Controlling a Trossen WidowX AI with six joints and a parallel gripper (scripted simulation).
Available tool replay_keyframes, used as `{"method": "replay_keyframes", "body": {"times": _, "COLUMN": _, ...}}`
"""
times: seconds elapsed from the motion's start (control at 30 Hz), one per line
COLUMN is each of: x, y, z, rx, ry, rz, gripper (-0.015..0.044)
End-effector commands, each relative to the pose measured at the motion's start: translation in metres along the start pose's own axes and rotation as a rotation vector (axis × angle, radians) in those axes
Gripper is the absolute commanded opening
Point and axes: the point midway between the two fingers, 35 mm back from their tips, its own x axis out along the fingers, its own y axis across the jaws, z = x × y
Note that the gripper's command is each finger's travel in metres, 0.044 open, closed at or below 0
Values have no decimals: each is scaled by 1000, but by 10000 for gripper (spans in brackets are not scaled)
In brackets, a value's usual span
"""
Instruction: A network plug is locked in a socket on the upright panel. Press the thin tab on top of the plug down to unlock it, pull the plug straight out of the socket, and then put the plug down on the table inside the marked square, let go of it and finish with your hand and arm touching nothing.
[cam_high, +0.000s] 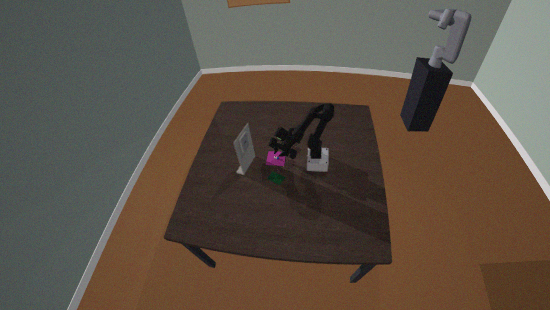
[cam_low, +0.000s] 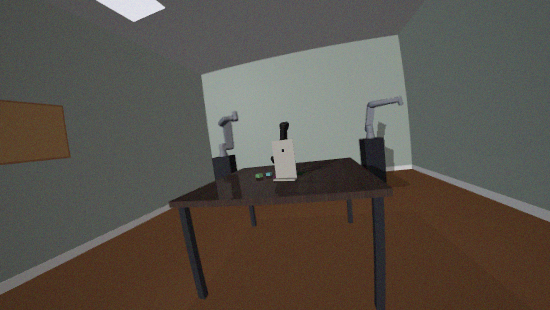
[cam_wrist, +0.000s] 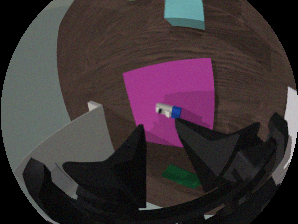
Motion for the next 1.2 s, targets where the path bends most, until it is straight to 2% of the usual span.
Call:
{"method": "replay_keyframes", "body": {"times": 0.0, "x": -2, "y": 0, "z": 0, "rx": -2, "ry": 2, "rz": 1, "gripper": 156}}
{"method": "replay_keyframes", "body": {"times": 1.17, "x": -31, "y": 26, "z": 0, "rx": -3, "ry": 2, "rz": 2, "gripper": 156}}
